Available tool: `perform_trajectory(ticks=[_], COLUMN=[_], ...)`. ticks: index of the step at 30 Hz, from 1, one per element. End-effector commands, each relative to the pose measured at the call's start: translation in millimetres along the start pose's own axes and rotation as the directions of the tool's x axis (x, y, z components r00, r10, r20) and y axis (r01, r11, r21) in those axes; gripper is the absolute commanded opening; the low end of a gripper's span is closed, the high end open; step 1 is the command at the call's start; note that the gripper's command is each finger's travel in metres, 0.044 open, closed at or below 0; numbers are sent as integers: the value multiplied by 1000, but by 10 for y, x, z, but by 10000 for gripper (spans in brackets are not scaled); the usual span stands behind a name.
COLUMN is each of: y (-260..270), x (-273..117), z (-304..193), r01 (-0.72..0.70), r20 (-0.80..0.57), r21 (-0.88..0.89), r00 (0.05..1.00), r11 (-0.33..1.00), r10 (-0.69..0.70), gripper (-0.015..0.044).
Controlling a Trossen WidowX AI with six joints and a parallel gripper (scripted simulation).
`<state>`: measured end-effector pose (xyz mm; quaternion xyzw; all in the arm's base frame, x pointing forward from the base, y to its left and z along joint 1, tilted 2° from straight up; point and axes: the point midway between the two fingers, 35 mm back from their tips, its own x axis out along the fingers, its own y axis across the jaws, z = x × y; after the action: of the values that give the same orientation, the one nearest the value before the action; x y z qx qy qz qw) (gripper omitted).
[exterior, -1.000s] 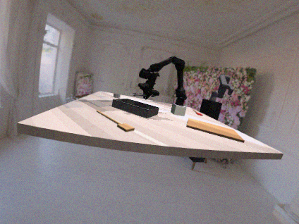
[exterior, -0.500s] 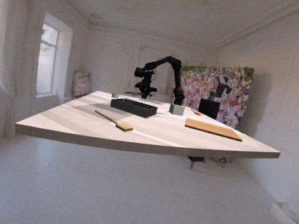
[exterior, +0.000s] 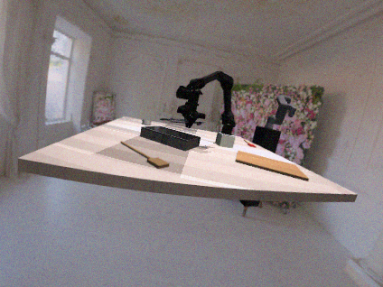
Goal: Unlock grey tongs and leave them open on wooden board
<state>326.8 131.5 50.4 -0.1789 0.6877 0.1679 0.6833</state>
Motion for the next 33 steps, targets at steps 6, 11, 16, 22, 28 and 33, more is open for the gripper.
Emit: perform_trajectory(ticks=[6,11,16,22,28,33], y=[573,883,1189,1551,1906,2192], x=[-102,-141,-178,-222,-266,-303], z=[75,61,20,-65,-189,-320], r01=[-12,-16,-20,-26,-30,-32], r20=[15,16,17,17,15,13], r21=[115,177,237,308,382,442], r00=[1000,1000,1000,1000,1000,999], r11=[993,984,971,951,924,896], r10=[10,14,17,22,26,30], gripper=[-150,-150,-150,-150,-150,-150])
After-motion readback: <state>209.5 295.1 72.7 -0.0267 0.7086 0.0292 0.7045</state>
